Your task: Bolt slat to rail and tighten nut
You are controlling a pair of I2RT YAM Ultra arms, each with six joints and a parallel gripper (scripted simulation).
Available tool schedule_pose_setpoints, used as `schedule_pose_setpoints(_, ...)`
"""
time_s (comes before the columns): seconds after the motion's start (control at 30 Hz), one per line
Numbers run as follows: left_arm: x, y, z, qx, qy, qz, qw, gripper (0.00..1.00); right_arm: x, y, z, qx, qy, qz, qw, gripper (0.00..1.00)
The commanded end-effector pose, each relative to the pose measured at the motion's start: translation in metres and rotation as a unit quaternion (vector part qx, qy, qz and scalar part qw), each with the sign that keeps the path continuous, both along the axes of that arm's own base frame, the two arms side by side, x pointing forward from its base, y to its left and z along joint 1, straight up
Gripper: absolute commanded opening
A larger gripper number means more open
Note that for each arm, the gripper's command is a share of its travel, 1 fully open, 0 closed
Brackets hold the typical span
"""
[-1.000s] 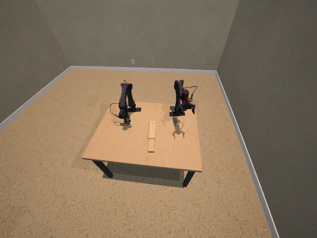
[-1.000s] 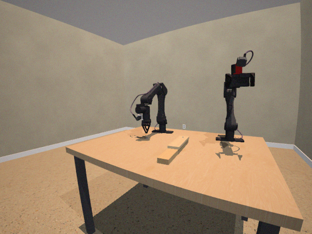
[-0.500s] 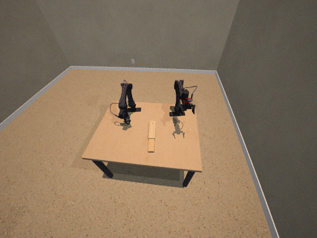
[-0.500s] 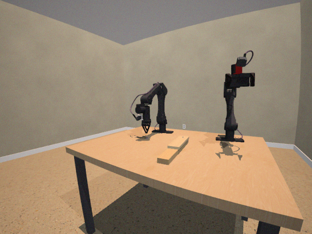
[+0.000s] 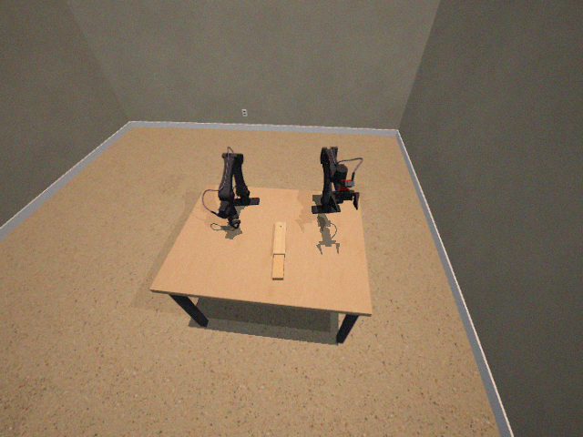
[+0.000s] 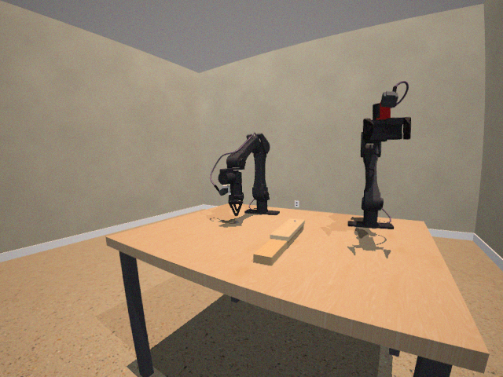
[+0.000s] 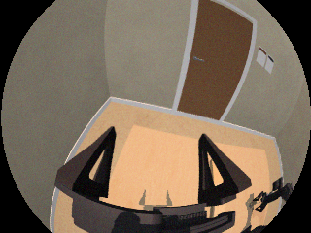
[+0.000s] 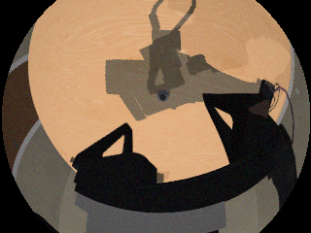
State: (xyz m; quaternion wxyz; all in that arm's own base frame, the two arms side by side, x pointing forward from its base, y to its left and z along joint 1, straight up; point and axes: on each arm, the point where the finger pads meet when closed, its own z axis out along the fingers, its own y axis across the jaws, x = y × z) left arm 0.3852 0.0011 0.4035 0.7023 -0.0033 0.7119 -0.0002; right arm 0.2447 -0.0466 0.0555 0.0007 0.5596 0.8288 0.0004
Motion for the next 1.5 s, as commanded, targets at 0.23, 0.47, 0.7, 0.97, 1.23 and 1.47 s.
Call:
schedule_pose_setpoints(0.23,-0.005,0.000,0.008,0.002,-0.013,-0.002,1.000,1.00,0.003,-0.003,-0.010,-0.001,-0.002,-0.005,1.000,1.00)
schedule_pose_setpoints(0.47,-0.005,0.000,0.008,0.002,-0.013,-0.002,1.000,1.00,0.003,-0.003,-0.015,-0.001,-0.002,-0.005,1.000,1.00)
schedule_pose_setpoints(0.7,-0.005,0.000,0.008,0.002,-0.013,-0.002,1.000,1.00,0.004,-0.003,-0.018,-0.001,-0.002,-0.005,1.000,1.00)
schedule_pose_setpoints(0.97,-0.005,0.000,0.008,0.002,-0.013,-0.002,1.000,1.00,0.004,-0.003,-0.024,-0.001,-0.002,-0.006,1.000,1.00)
schedule_pose_setpoints(1.23,-0.005,0.000,0.008,0.002,-0.013,-0.002,1.000,1.00,0.004,-0.003,-0.028,-0.001,-0.002,-0.006,1.000,1.00)
schedule_pose_setpoints(1.47,-0.005,0.000,0.008,0.002,-0.013,-0.002,1.000,1.00,0.004,-0.003,-0.033,-0.001,-0.001,-0.006,1.000,1.00)
